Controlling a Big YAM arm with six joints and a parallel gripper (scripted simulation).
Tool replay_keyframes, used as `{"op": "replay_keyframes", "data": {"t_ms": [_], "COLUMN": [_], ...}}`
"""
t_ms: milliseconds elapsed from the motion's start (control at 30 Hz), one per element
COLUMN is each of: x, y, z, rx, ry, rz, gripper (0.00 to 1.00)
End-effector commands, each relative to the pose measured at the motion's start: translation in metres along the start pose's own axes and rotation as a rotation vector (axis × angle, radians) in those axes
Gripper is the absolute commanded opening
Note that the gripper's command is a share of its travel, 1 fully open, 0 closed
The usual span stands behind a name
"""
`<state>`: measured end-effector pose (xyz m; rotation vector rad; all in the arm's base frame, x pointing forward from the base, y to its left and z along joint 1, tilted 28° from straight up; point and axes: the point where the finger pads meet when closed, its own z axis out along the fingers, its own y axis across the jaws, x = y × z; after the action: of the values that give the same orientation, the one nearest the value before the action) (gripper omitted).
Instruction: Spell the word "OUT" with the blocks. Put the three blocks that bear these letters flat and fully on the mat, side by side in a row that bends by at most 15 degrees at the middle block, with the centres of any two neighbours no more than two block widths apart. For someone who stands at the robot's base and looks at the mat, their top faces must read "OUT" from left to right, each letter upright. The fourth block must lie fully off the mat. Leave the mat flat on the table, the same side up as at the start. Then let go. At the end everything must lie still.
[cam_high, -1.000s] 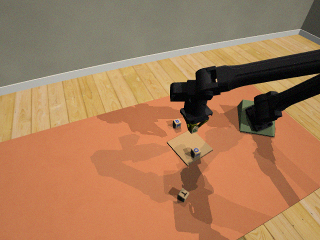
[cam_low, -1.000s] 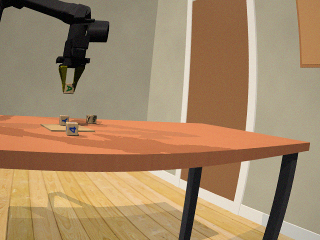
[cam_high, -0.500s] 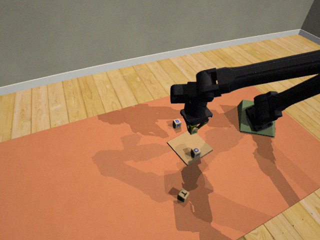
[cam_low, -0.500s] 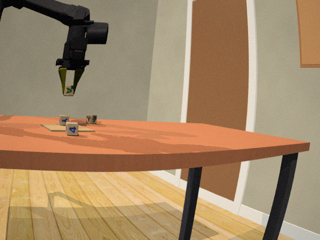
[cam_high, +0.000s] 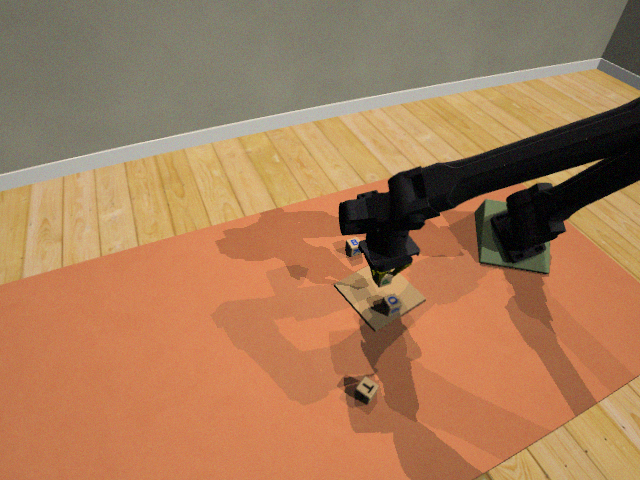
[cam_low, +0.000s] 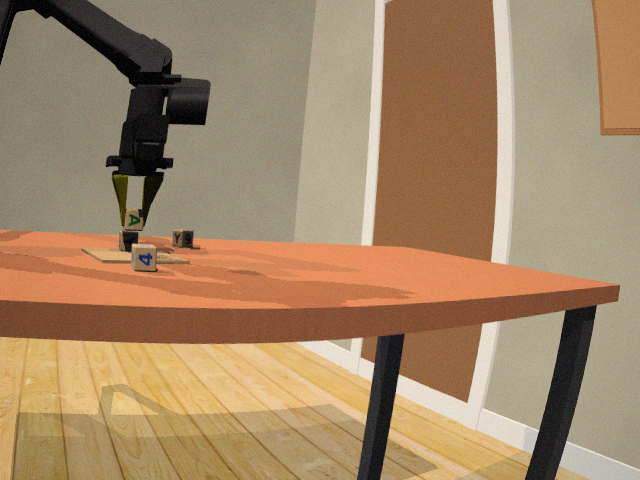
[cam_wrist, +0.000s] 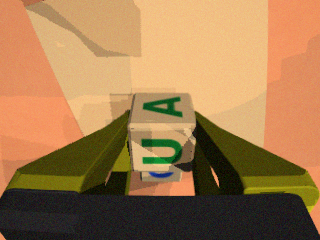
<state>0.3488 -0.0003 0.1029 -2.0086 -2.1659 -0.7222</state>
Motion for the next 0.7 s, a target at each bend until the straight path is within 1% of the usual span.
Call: {"op": "replay_keyframes", "data": {"t_ms": [0, 200, 267, 400, 467, 667], "x": [0.003, 0.003, 0.004, 0.004, 0.004, 0.004], "y": [0.004, 0.004, 0.009, 0.007, 0.005, 0.005], "z": [0.018, 0.035, 0.034, 0.036, 0.037, 0.037], "rx": [0.003, 0.003, -0.007, -0.004, 0.004, 0.005], "ry": [0.0, 0.001, -0.001, 0.0, 0.002, 0.002], "rz": [0.008, 0.009, 0.004, 0.005, 0.009, 0.005], "gripper": [0.25, 0.25, 0.25, 0.25, 0.25, 0.25]}}
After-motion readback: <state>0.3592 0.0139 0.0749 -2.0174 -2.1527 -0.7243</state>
